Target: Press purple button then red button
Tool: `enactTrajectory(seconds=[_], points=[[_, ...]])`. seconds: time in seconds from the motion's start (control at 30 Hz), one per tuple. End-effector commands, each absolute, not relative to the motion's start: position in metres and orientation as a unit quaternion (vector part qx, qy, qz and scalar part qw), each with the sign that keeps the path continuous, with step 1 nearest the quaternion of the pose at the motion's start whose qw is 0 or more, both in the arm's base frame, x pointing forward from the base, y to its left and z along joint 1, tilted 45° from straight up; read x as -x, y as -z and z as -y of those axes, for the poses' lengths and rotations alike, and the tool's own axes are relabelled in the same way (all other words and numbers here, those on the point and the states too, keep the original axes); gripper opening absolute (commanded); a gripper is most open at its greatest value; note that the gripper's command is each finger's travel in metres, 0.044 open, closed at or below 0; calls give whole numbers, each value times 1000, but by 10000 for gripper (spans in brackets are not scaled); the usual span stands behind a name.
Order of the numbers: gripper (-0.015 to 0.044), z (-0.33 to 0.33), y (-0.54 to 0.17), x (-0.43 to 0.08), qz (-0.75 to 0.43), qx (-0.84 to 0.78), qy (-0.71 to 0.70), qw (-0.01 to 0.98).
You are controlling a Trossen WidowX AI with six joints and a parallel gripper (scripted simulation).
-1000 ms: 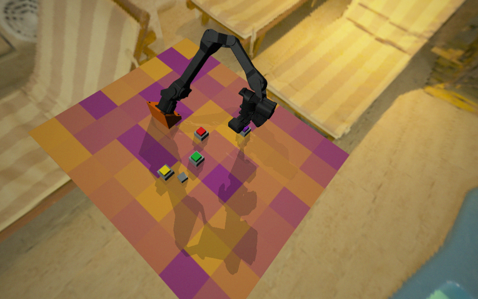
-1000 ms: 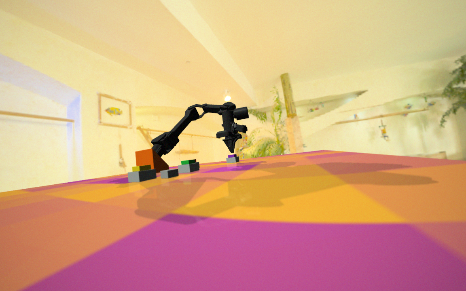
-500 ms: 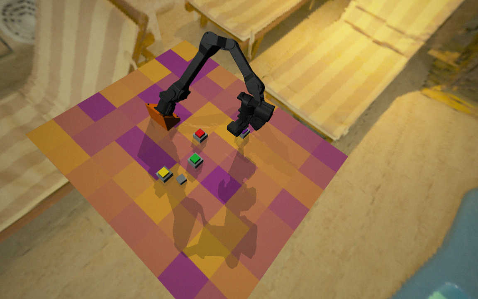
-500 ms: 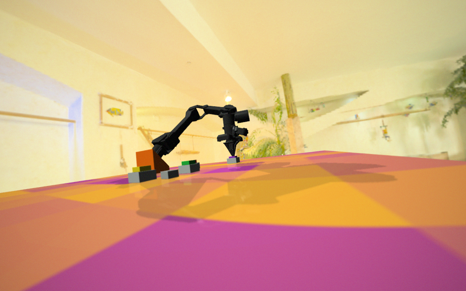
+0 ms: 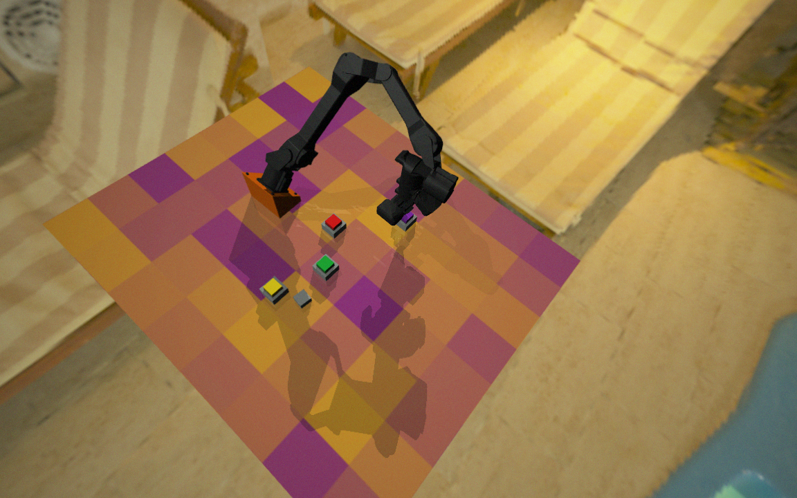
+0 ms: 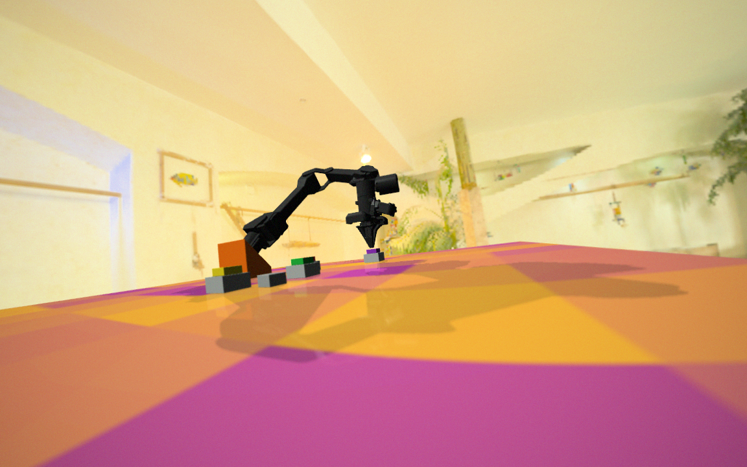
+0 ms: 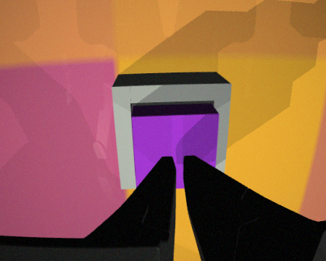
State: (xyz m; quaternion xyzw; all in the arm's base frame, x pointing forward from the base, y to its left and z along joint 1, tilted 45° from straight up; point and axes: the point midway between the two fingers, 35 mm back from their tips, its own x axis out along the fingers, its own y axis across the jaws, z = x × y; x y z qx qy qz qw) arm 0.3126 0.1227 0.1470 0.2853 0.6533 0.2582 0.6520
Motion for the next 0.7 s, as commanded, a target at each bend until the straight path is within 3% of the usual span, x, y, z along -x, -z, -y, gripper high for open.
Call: enactTrajectory(seconds=[0.0,0.4,0.67], points=[[20,-107,-162,-315,-648,-286,-257,658],[20,-63,-205,-313,-649,-285,-256,658],[20,10,-144,-260,-654,-276,-239,662]])
